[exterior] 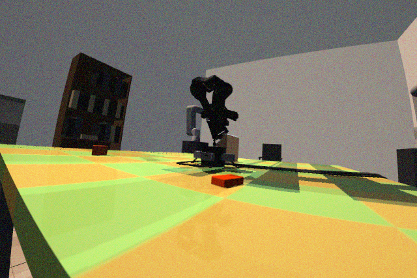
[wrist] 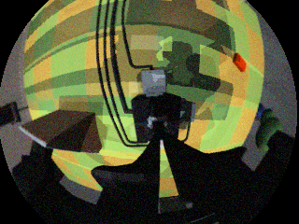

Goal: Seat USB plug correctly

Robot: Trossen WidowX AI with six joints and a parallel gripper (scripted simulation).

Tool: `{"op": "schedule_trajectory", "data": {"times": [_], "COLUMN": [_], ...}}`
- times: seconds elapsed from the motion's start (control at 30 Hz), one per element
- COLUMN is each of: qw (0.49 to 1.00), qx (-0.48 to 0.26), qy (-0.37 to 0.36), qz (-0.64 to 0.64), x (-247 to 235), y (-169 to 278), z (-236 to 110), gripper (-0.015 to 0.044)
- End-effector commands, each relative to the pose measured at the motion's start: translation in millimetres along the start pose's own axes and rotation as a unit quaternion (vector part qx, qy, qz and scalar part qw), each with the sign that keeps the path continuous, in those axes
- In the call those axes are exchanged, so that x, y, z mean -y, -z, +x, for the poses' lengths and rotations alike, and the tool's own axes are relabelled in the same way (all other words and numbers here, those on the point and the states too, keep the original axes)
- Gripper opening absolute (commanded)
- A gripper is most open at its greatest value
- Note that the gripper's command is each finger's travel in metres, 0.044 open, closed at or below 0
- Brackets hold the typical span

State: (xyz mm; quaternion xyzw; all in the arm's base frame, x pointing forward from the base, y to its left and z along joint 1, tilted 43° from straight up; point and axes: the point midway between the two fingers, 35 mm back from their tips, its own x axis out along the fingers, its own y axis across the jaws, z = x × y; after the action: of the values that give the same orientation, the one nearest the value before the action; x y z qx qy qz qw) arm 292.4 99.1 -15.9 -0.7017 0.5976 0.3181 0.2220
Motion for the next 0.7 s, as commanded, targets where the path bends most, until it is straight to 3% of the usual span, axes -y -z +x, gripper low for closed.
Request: {"op": "schedule_trajectory", "data": {"times": [0.0,0.67], "qw": [1.000,1.000], "qx": [-0.002,-0.002], "qy": [-0.001,-0.001], "qz": [-0.003,-0.003], "x": [0.0,0.0], "y": [0.1,0.0], "z": [2.1,4.5], "gripper": [0.0000,0.0000]}}
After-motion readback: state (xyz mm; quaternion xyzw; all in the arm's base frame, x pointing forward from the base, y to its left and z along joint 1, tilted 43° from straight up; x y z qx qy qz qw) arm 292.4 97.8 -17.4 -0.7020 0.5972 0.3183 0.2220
